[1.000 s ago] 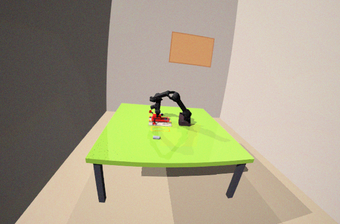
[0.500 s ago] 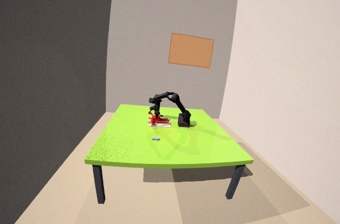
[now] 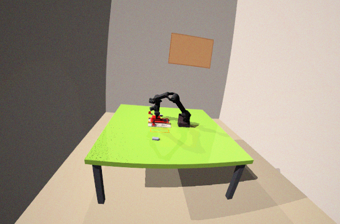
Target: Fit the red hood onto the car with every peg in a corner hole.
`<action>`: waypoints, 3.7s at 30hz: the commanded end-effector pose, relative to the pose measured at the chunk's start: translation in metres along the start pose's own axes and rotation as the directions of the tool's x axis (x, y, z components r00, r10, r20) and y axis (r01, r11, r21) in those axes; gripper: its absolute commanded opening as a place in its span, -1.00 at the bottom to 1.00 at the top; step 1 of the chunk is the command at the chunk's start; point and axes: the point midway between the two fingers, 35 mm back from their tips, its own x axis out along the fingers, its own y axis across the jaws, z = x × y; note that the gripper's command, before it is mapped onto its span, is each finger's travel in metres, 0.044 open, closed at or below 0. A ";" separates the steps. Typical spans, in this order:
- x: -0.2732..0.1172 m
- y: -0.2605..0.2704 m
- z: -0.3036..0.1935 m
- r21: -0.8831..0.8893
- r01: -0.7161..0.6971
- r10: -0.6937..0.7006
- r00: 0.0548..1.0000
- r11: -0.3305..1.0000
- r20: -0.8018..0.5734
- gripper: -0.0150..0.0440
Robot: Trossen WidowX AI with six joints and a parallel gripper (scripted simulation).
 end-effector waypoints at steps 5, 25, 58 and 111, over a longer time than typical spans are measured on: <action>0.000 0.000 0.001 0.001 -0.002 0.002 1.000 1.000 0.000 -0.49; -0.005 0.000 0.000 0.001 -0.001 0.001 1.000 1.000 0.001 -0.49; 0.006 0.001 0.000 0.002 -0.002 0.002 1.000 1.000 0.005 -0.49; -0.062 0.000 0.002 -0.005 0.000 -0.001 1.000 1.000 -0.012 1.00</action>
